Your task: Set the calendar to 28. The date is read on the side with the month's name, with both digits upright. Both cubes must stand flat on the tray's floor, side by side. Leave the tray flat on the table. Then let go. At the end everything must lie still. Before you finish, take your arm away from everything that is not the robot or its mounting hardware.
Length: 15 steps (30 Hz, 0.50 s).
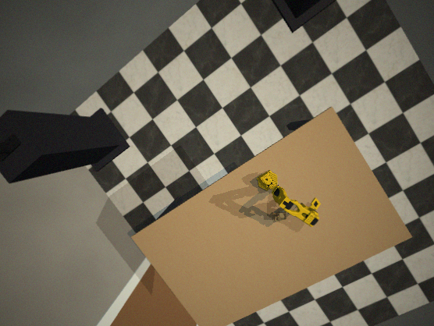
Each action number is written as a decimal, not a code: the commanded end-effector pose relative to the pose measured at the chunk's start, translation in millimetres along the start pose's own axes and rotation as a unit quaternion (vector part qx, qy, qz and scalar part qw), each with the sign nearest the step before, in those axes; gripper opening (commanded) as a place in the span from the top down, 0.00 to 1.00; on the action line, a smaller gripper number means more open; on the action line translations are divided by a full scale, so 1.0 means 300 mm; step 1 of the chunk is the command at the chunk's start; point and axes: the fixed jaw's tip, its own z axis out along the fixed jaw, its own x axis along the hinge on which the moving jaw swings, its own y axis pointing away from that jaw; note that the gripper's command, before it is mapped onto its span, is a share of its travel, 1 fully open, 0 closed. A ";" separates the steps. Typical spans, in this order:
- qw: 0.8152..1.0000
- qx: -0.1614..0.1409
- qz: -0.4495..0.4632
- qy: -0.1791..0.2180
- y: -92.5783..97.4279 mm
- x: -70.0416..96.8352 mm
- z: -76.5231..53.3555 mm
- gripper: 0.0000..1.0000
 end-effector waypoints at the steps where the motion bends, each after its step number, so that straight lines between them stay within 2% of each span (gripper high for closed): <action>1: 0.995 0.031 0.090 -0.011 -0.046 0.105 -0.038 1.00; 3: 0.995 0.031 0.090 -0.011 -0.046 0.105 -0.038 1.00; 7: 0.983 0.030 0.183 -0.011 -0.051 0.224 -0.036 1.00; 10: 0.971 0.029 0.238 -0.012 -0.043 0.293 -0.035 1.00; 15: 0.959 0.029 0.281 -0.012 -0.031 0.348 -0.034 1.00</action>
